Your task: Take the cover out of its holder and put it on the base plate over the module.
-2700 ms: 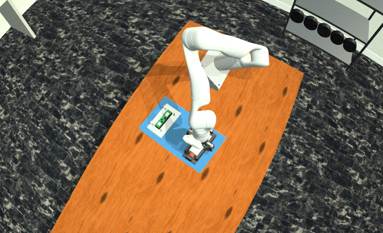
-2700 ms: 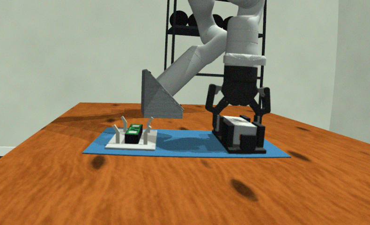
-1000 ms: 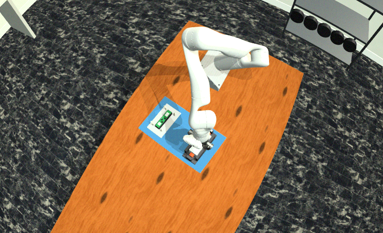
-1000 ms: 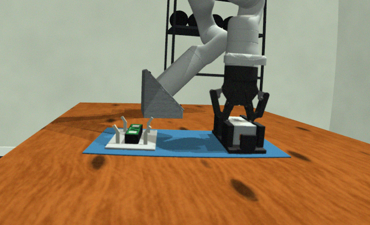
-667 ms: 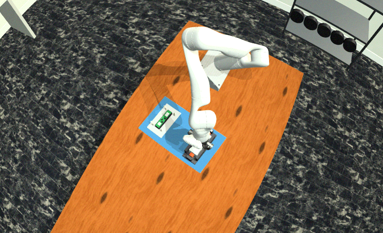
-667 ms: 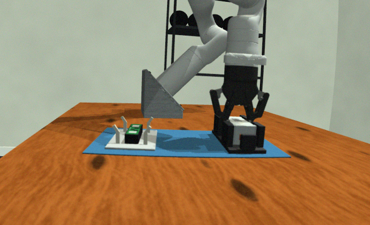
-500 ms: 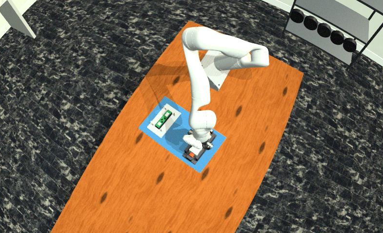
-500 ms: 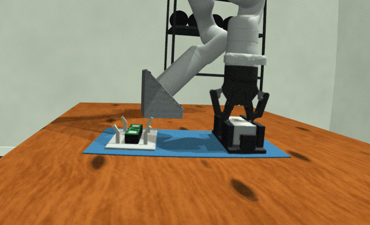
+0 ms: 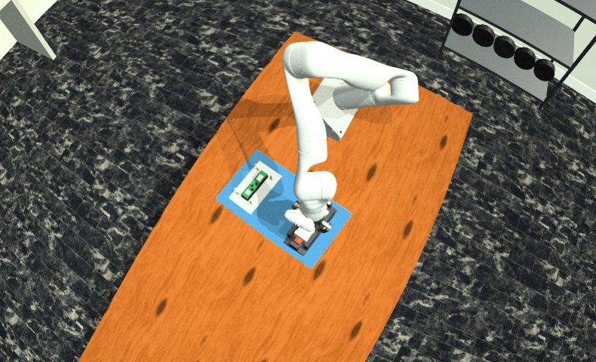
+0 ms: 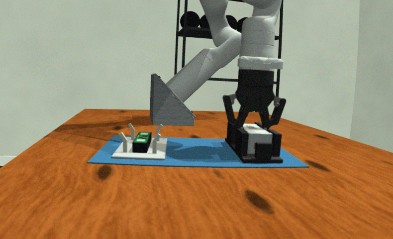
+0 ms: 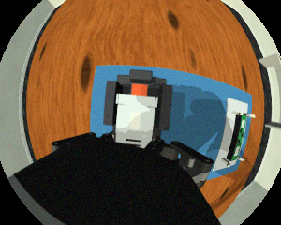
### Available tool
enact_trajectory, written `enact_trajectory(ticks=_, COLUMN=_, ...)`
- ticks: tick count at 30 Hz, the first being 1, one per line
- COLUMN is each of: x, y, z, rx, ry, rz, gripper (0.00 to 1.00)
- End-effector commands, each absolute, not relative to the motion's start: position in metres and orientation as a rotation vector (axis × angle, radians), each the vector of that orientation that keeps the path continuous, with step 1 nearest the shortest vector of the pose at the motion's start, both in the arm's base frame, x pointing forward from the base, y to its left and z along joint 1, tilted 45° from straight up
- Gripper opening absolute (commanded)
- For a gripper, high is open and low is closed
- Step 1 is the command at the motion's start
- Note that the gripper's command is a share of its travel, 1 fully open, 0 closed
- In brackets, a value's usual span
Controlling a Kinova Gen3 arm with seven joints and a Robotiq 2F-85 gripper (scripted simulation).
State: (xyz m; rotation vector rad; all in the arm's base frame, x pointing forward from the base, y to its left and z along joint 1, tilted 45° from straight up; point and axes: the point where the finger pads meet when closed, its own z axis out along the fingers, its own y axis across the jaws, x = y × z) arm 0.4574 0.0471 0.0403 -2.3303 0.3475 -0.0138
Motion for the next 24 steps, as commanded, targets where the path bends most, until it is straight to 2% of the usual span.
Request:
enact_trajectory(ticks=1, x=0.458, y=0.046, z=0.041, rx=-2.331, ry=0.349, rz=-0.016, gripper=0.00)
enact_trajectory(ticks=24, x=0.452, y=0.025, z=0.065, rx=-2.329, ry=0.341, rz=-0.007, gripper=0.00)
